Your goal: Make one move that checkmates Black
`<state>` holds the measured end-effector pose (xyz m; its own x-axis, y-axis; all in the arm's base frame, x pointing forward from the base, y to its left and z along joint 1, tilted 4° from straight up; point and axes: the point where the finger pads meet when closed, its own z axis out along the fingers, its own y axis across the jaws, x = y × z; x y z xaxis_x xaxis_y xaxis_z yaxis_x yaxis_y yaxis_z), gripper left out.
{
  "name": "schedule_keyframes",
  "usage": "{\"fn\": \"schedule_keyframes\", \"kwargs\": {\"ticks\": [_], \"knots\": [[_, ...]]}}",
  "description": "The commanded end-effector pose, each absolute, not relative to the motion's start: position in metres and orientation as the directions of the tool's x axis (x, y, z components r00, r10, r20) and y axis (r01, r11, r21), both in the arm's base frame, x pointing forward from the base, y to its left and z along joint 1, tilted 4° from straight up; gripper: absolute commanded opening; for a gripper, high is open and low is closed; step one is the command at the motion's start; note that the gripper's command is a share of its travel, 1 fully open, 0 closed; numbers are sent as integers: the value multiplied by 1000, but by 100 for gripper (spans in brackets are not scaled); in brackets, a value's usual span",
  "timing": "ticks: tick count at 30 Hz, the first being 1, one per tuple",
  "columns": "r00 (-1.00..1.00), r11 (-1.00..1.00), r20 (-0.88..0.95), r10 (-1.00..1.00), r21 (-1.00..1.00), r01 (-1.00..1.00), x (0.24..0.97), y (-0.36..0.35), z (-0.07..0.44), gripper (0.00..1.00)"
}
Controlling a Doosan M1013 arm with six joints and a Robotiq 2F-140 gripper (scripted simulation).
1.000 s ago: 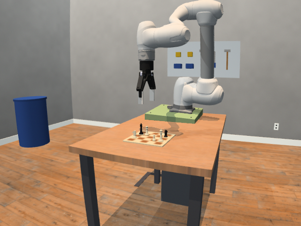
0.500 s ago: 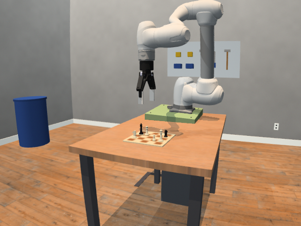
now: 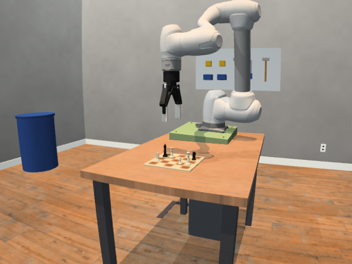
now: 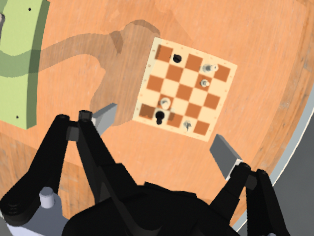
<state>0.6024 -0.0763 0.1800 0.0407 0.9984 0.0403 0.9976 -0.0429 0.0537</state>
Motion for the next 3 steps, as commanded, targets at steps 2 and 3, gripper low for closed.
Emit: {"fn": "schedule_keyframes", "kwargs": {"ticks": [2,3], "knots": [[41,-43,41,998,54,998,602,-76,180,100],[41,-43,41,998,54,998,602,-76,180,100]]}}
